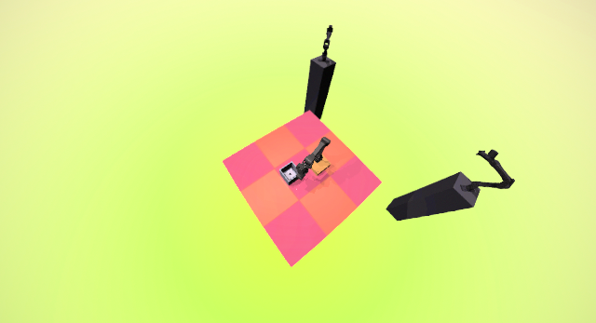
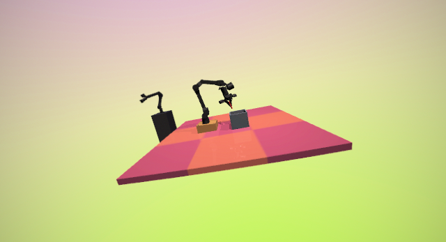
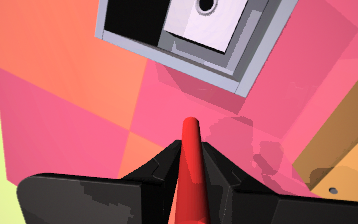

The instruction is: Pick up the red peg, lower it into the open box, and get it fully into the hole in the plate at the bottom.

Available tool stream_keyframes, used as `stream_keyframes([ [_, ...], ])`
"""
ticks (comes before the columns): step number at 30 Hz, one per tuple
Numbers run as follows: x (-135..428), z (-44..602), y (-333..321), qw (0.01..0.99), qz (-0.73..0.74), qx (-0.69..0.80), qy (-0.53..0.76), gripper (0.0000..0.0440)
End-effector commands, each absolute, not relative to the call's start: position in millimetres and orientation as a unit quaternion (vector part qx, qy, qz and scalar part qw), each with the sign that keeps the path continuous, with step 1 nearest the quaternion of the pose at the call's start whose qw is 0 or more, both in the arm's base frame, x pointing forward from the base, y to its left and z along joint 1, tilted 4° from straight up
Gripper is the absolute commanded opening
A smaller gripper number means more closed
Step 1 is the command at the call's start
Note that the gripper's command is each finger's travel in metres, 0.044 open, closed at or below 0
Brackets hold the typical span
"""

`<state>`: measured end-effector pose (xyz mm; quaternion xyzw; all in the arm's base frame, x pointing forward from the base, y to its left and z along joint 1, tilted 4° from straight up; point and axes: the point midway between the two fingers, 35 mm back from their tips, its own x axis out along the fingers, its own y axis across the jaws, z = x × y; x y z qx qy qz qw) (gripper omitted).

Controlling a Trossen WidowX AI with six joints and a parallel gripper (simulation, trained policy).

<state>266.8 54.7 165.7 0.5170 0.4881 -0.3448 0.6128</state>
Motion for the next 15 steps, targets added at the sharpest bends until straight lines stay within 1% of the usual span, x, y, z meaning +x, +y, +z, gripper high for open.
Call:
stream_keyframes([
  [1, 269.5, 165.8, 43.3, 0.614, -0.355, 0.511, 0.485, 0.0000],
  [15, 280.5, 160.5, 3.8, 0.606, -0.388, 0.496, 0.485, 0.0000],
])
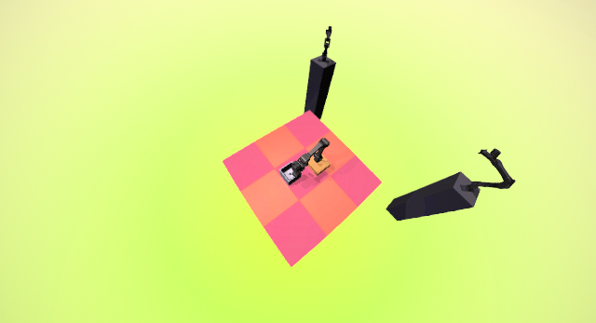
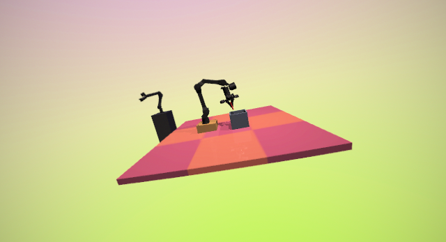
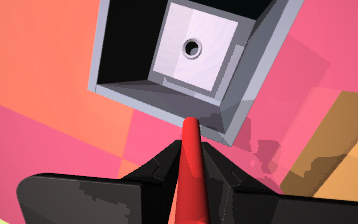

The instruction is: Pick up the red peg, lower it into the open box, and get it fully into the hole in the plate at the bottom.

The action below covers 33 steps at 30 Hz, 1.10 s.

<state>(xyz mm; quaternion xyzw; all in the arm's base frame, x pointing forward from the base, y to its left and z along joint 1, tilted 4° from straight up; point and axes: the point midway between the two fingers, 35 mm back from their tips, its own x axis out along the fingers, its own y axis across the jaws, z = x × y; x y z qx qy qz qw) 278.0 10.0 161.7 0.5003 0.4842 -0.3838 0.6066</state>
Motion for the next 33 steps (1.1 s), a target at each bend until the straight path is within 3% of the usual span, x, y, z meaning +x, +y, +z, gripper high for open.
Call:
stream_keyframes([
  [1, 281.3, 159.8, 1.4, 0.605, -0.390, 0.496, 0.486, 0.0000],
  [33, 312.0, 102.0, -49.1, 0.582, -0.406, 0.480, 0.516, 0.0000],
])
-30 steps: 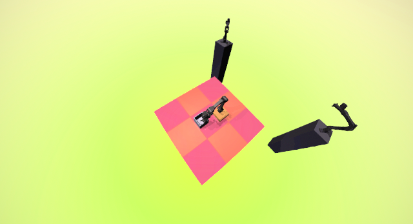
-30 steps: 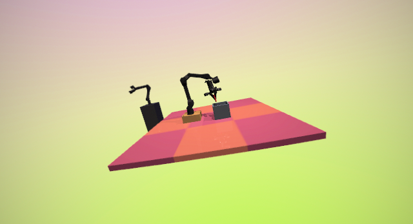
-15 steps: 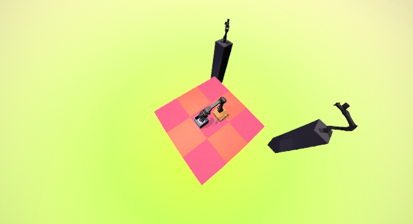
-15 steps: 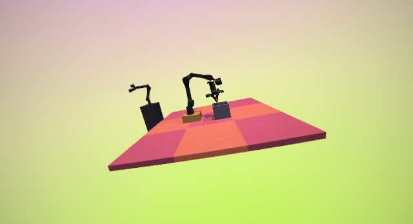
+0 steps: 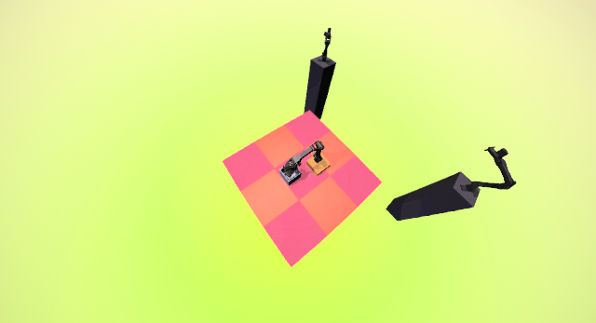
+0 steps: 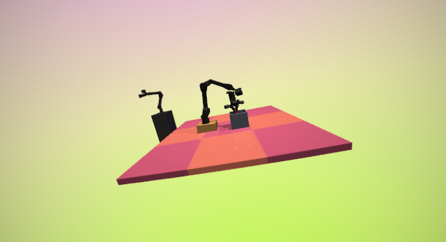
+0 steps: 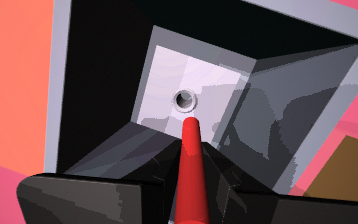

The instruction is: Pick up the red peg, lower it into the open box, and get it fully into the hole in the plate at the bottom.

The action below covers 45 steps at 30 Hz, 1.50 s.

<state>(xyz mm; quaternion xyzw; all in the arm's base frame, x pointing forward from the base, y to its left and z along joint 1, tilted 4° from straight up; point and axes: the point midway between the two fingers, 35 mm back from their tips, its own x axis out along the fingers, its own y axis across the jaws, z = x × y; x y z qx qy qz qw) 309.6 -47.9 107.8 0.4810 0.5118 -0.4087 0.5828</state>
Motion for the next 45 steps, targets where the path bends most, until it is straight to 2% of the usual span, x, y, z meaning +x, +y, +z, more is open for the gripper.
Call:
stream_keyframes([
  [1, 313.3, 100.2, -49.8, 0.582, -0.405, 0.480, 0.516, 0.0000],
  [18, 326.7, 60.9, -55.1, 0.588, -0.390, 0.459, 0.539, 0.0002],
  [20, 326.8, 58.0, -56.0, 0.588, -0.391, 0.455, 0.543, 0.0022],
  [25, 328.2, 54.1, -56.5, 0.585, -0.391, 0.447, 0.553, 0.0115],
  [28, 328.6, 55.8, -55.9, 0.579, -0.386, 0.451, 0.559, 0.0114],
  [36, 335.1, 73.2, -60.2, 0.559, -0.367, 0.482, 0.566, 0.0168],
  [45, 343.7, 98.8, -64.5, 0.545, -0.335, 0.521, 0.565, 0.0203],
])
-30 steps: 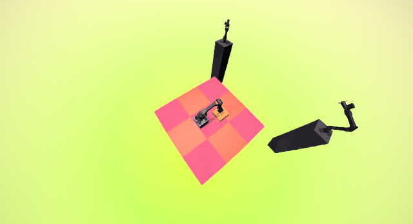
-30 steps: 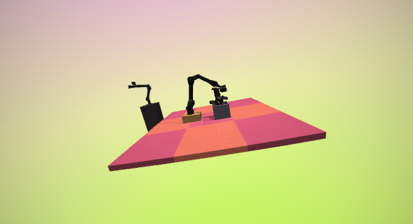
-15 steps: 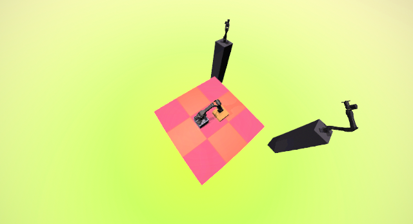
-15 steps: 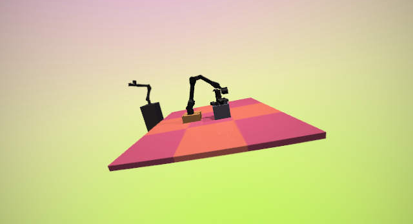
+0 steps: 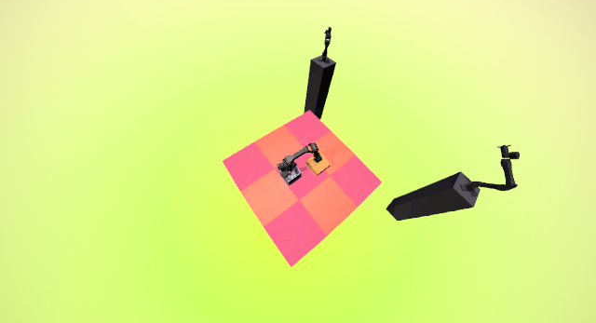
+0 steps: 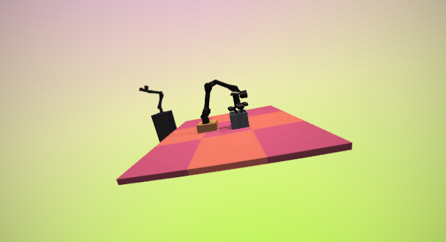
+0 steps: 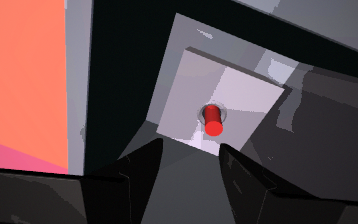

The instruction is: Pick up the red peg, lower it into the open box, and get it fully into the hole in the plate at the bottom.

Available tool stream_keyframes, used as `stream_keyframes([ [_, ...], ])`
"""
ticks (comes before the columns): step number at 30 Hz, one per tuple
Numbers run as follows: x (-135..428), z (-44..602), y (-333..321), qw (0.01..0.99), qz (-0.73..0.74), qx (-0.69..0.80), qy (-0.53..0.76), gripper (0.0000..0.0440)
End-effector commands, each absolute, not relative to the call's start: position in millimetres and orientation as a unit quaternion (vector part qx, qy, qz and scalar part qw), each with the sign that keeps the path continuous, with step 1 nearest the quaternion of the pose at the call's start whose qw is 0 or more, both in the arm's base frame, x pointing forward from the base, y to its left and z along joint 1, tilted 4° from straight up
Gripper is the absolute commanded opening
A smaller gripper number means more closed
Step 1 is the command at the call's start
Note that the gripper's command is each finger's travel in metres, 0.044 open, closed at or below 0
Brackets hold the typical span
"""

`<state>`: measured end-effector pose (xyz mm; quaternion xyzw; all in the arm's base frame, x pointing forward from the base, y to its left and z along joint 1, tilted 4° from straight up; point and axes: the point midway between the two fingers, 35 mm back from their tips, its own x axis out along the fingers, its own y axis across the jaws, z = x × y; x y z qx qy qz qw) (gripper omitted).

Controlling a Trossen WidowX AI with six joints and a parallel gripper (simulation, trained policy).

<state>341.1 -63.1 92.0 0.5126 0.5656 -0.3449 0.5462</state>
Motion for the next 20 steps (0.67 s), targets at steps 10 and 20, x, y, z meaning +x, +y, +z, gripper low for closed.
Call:
stream_keyframes([
  [10, 353.8, 125.0, -71.4, 0.541, -0.299, 0.554, 0.557, 0.0231],
  [20, 363.9, 148.0, -82.6, 0.552, -0.265, 0.571, 0.547, 0.0200],
])
